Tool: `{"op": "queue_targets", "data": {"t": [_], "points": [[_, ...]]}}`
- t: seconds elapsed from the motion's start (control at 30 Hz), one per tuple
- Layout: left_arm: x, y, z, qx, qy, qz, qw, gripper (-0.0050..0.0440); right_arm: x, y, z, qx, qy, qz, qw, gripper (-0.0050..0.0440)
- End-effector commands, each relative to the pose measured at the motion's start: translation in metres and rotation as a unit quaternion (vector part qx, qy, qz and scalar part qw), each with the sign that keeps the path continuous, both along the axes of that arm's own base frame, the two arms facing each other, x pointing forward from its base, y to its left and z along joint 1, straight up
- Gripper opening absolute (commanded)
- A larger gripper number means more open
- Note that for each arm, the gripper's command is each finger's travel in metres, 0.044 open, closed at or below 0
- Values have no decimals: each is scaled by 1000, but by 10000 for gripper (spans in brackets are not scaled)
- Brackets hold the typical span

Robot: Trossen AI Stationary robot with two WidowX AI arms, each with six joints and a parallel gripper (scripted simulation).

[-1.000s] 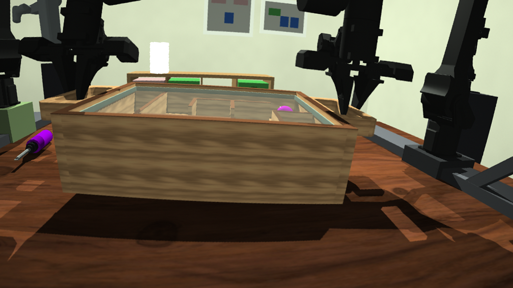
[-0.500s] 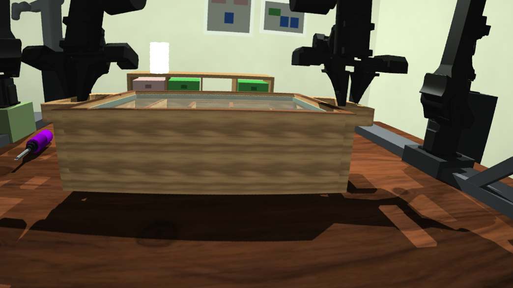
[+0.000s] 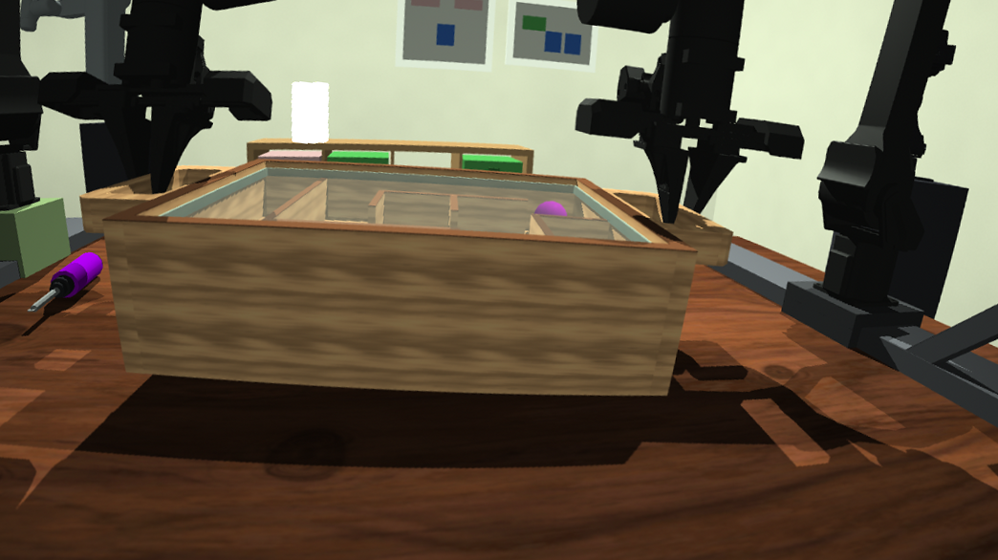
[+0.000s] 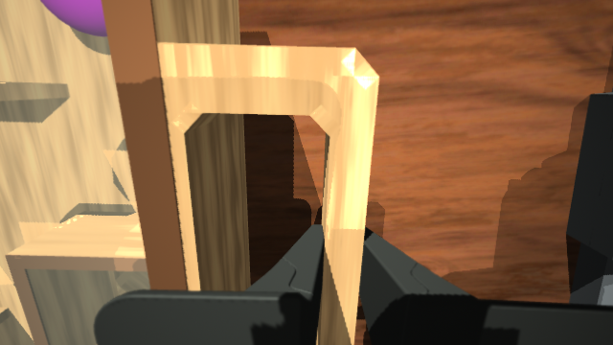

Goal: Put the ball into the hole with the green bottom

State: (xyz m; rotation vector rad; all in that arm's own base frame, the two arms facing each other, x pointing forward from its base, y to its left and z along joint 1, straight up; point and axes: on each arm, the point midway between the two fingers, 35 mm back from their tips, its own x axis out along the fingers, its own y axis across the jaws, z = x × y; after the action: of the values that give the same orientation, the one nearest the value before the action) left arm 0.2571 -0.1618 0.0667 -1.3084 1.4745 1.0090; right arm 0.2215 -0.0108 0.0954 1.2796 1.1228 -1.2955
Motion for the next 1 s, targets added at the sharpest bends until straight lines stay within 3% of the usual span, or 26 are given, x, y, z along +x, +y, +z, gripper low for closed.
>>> {"op": "queue_targets", "data": {"t": [0.0, 0.1, 0.27, 0.47, 0.97], "points": [[3, -11, 17, 2, 0, -5, 1000, -50, 0, 4, 7, -16, -27, 0, 1000, -50], [-6, -8, 6, 7, -20, -5, 1000, -50, 8, 4, 18, -20, -8, 0, 1000, -50], [-7, -1, -2, -32, -36, -6, 999, -50, 11, -2, 26, 18, 6, 2, 1000, -50], [2, -3, 15, -51, -22, -6, 998, -50, 1, -3, 12, 31, -15, 3, 999, -50], [2, -4, 12, -61, -18, -6, 998, -50, 6, -3, 18, 42, -26, 5, 999, -50]]}}
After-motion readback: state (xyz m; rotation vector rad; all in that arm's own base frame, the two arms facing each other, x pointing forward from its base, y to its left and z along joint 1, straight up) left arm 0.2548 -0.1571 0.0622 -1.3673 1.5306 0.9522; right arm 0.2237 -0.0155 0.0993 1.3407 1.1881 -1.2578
